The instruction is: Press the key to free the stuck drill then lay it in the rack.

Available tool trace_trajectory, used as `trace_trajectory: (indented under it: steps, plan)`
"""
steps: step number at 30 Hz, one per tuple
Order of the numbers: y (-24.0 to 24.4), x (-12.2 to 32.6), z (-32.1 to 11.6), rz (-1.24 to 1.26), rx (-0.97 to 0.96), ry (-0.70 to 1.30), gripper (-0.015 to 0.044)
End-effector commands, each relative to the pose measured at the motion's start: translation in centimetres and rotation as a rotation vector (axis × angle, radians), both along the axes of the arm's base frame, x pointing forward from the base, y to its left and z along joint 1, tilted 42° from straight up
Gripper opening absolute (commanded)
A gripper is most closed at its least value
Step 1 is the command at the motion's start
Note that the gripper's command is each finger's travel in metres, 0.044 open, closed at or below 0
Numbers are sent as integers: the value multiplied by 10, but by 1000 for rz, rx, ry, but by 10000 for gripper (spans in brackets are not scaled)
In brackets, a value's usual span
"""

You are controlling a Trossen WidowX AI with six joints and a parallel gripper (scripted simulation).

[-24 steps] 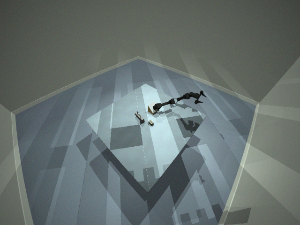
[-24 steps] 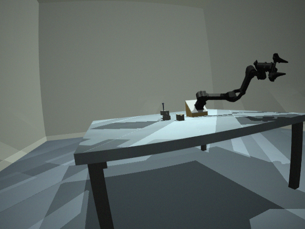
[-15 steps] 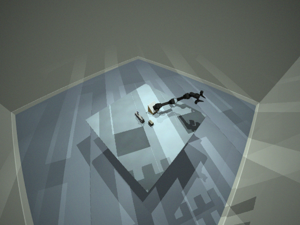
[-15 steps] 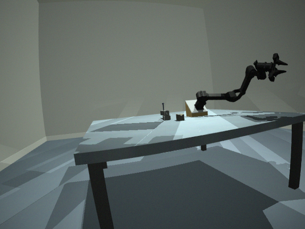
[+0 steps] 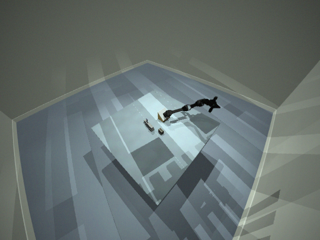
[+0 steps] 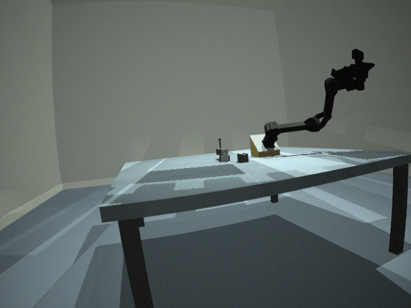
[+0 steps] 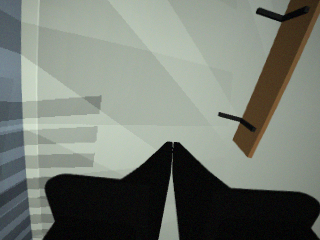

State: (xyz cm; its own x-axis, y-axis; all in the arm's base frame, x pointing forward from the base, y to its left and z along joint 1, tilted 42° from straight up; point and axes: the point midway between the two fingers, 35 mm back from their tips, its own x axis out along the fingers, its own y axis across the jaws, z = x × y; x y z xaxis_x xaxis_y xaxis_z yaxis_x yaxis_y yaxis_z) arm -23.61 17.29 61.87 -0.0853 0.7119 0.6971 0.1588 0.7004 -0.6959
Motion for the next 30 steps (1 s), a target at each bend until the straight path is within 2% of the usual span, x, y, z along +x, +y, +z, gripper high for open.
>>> trace_trajectory:
  steps: [1,4,8,14,17,24,30]
  plan:
    - [-15,62,27,-58,67,120,0]
    - [-29,112,42,-110,118,215,0]
    - [-38,134,42,-60,158,322,0]
    - [-74,235,52,-142,254,549,0]
    - [-89,261,51,-195,304,563,0]
    - [-127,347,36,-293,374,759,0]
    - [-165,412,7,-323,502,960,0]
